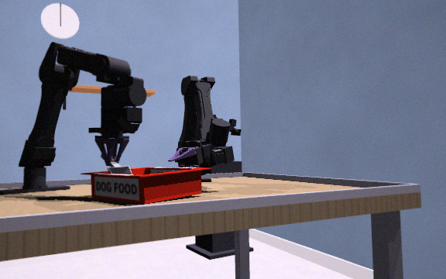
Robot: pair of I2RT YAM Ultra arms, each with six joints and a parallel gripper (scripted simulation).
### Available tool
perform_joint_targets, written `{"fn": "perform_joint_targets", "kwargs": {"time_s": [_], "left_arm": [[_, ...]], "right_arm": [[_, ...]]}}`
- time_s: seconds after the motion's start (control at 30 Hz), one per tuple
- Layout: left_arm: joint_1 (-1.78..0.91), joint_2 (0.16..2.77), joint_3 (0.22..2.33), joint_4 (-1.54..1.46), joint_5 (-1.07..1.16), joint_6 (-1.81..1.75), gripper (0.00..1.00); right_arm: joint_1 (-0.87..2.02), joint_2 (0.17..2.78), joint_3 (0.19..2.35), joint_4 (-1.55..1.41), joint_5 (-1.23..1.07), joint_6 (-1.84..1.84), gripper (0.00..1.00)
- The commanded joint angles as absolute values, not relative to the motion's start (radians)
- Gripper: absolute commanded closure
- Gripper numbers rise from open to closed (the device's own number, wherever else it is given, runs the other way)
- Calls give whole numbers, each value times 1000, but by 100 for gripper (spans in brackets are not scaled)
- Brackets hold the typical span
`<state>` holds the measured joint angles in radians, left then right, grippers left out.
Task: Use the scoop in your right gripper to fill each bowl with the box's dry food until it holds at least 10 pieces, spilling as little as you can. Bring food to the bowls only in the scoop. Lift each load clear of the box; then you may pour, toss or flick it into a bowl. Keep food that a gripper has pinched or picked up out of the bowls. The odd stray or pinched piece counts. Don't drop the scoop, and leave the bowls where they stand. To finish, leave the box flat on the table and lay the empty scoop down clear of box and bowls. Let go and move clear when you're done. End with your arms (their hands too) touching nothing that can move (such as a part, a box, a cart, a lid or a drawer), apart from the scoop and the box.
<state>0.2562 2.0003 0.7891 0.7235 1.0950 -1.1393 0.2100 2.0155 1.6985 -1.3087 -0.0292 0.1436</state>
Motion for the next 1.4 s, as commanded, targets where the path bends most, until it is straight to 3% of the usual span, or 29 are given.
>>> {"fn": "perform_joint_targets", "kwargs": {"time_s": [0.0,0.9,0.93,1.37], "left_arm": [[253,1969,813,732,1109,-1131,74],[219,1919,849,699,1095,-1165,74],[219,1922,846,720,1099,-1154,100],[239,1914,852,717,1098,-1152,100]], "right_arm": [[210,1987,1712,-1318,-30,139,100],[108,1955,1691,-1318,-144,32,100],[111,1956,1669,-1314,-129,49,100],[125,1954,1669,-1301,-124,50,100]]}}
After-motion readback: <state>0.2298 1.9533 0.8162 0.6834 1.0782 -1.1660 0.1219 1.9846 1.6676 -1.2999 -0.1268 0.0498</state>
